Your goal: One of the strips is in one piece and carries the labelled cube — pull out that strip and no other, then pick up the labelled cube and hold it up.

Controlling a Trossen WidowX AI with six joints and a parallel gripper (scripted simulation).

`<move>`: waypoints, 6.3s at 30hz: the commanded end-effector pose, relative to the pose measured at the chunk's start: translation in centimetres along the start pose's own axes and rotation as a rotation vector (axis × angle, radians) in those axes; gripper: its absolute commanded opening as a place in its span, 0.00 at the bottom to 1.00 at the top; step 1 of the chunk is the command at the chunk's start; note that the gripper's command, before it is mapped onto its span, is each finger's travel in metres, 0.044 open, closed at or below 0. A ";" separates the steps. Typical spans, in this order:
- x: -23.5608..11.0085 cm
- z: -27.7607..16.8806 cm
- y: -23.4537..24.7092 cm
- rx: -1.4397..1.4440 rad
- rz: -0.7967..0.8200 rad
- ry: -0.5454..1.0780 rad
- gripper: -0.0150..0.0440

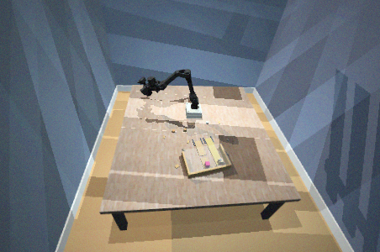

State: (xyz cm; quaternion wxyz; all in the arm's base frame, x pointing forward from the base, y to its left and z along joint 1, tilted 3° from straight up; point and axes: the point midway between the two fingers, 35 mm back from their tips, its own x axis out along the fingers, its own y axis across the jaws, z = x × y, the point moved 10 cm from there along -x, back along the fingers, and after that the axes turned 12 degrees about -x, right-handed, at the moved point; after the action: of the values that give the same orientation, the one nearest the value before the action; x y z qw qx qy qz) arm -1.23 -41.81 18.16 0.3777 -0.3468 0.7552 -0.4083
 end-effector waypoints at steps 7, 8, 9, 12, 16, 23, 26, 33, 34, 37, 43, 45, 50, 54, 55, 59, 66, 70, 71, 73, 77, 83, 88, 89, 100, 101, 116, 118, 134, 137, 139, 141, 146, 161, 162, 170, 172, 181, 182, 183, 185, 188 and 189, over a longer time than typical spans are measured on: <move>-6.1 5.3 -1.6 0.113 -0.037 -0.242 0.93; -7.2 6.0 -1.8 0.131 -0.038 -0.284 0.93; -8.3 6.8 -1.9 0.150 -0.038 -0.327 0.93; -12.1 8.9 -2.1 0.205 -0.029 -0.463 0.93; -17.4 11.1 -2.0 0.272 0.007 -0.645 0.93; -26.7 13.0 -0.4 0.362 0.138 -0.956 0.93; -30.7 13.0 0.7 0.386 0.223 -1.084 0.93; -39.1 11.2 4.2 0.396 0.484 -1.346 0.93; -40.2 10.7 4.8 0.391 0.528 -1.379 0.93; -43.1 9.1 6.7 0.365 0.670 -1.463 0.93; -47.5 5.0 10.6 0.264 0.976 -1.568 0.93; -48.2 4.1 11.5 0.234 1.043 -1.578 0.93; -48.3 3.9 11.6 0.230 1.051 -1.579 0.93; -48.3 3.9 11.6 0.230 1.051 -1.579 0.93; -48.3 3.9 11.6 0.230 1.051 -1.579 0.93; -48.3 3.9 11.6 0.230 1.051 -1.579 0.93; -51.1 6.3 11.7 0.042 1.073 -1.442 0.67; -53.6 8.5 12.5 -0.123 1.079 -1.316 0.49; -54.2 8.9 12.8 -0.159 1.081 -1.282 0.44; -55.5 9.9 13.4 -0.231 1.080 -1.211 0.35; -57.9 11.6 15.2 -0.371 1.065 -1.068 0.25; -60.8 13.5 18.5 -0.542 1.019 -0.876 0.25; -60.9 13.6 18.6 -0.547 1.017 -0.871 0.25; -60.9 13.6 18.6 -0.547 1.017 -0.871 0.25; -60.5 14.3 20.1 -0.547 1.017 -0.871 0.25; -60.4 14.3 20.3 -0.547 1.017 -0.871 0.25; -59.8 15.2 22.5 -0.547 1.017 -0.870 0.25; -59.6 15.3 22.8 -0.547 1.017 -0.870 0.25; -58.7 15.8 24.9 -0.547 1.017 -0.870 0.25; -58.7 15.8 24.9 -0.547 1.017 -0.870 0.25; -58.7 15.8 24.9 -0.547 1.017 -0.870 0.25; -58.7 15.8 24.9 -0.547 1.017 -0.870 0.25; -58.7 15.8 24.9 -0.547 1.017 -0.870 0.25; -58.7 15.8 25.0 -0.547 1.017 -0.870 0.25; -58.7 15.8 25.0 -0.547 1.017 -0.870 0.25; -58.7 15.9 25.1 -0.547 1.017 -0.870 0.25; -58.7 15.9 25.1 -0.547 1.017 -0.870 0.25; -58.7 15.9 25.2 -0.547 1.017 -0.870 0.25; -58.7 15.9 25.2 -0.547 1.017 -0.870 0.25; -58.7 15.9 25.2 -0.547 1.017 -0.870 0.25; -58.7 15.9 25.2 -0.547 1.017 -0.870 0.25; -58.7 15.9 25.2 -0.547 1.017 -0.870 0.25; -58.7 15.9 25.3 -0.547 1.017 -0.870 0.25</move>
State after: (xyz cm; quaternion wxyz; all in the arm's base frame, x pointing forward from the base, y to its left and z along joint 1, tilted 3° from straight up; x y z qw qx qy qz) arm 34.74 12.12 7.00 0.6864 -0.1660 0.6793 0.1995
